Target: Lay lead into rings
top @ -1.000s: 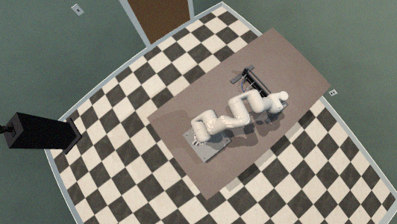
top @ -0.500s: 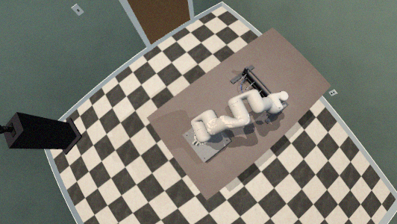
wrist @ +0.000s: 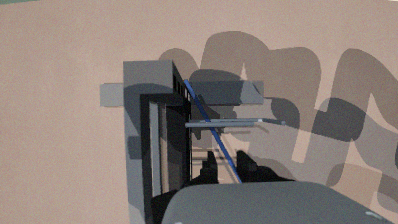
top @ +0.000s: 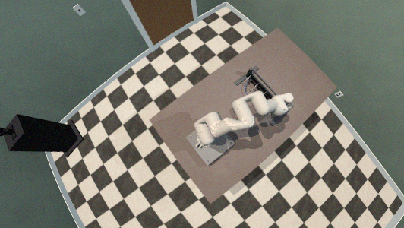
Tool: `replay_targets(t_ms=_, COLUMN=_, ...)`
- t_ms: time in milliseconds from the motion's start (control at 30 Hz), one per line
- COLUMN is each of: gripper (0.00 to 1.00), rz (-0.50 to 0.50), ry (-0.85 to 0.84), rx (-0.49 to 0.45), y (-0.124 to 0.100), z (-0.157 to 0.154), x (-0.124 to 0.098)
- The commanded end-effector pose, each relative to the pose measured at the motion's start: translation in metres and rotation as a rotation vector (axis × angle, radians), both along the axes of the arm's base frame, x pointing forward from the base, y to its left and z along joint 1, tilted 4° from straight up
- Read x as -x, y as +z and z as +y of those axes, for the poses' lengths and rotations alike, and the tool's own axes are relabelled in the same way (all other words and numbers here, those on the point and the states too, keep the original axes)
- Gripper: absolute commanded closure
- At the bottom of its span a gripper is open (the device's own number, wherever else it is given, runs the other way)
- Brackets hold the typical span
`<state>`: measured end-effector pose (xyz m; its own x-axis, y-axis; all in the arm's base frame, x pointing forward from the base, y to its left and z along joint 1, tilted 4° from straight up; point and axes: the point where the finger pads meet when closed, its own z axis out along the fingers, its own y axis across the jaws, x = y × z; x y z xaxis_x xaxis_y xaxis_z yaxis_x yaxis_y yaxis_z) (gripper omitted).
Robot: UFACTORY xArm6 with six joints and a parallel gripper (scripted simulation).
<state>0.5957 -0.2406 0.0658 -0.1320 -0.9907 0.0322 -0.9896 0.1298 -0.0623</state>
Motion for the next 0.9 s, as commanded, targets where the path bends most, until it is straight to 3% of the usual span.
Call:
replay_targets(t_ms=0, gripper=0.67, rz=-0.005, ry=0.000, rx=0.002, y=0.003, z=-0.001, x=-0.001)
replay_targets(t_ms=533, gripper=0.67, rz=-0.005, ry=0.000, rx=0.002, y=0.011, z=0.000, x=-0.001)
replay_targets(t_ms=867, gripper=0.67, rz=-0.005, ry=0.000, rx=0.002, y=0.039, z=0.001, x=0.001)
